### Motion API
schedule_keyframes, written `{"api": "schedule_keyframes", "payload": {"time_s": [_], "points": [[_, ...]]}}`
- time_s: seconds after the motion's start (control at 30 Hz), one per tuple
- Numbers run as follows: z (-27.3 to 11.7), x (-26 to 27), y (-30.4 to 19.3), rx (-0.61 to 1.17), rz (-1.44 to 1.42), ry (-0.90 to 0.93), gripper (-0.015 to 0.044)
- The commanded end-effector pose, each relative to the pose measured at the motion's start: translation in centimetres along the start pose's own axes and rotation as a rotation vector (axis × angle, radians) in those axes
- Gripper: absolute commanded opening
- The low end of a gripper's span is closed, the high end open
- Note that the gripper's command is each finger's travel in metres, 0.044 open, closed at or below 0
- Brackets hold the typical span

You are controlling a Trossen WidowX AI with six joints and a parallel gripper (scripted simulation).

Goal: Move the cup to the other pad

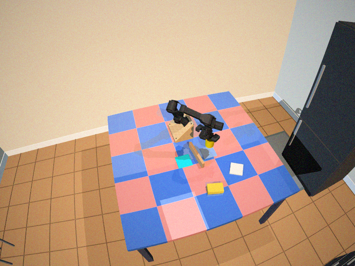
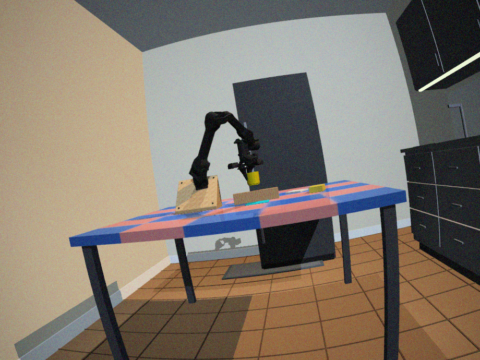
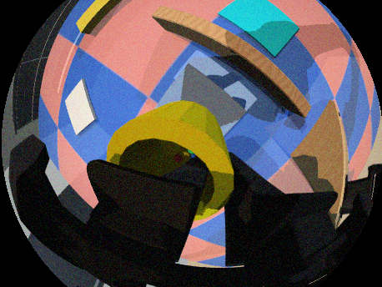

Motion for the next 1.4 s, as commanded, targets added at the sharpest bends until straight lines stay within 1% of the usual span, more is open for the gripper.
{"api": "schedule_keyframes", "payload": {"time_s": [0.0, 1.37], "points": [[0.0, -0.1, 0.1, -0.001, -0.002, 0.001, 0.0], [-0.4, -5.3, 7.7, 0.0, 0.006, 0.0, 0.0]]}}
Point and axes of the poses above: the point midway between the two fingers, 35 mm back from their tips, its own z axis out along the fingers, its own x axis across the jaws, y = z × x, the point moved 2 cm from there along -z, back along the fingers, and after that the axes turned 14 degrees about -z, right-handed, at the moved point
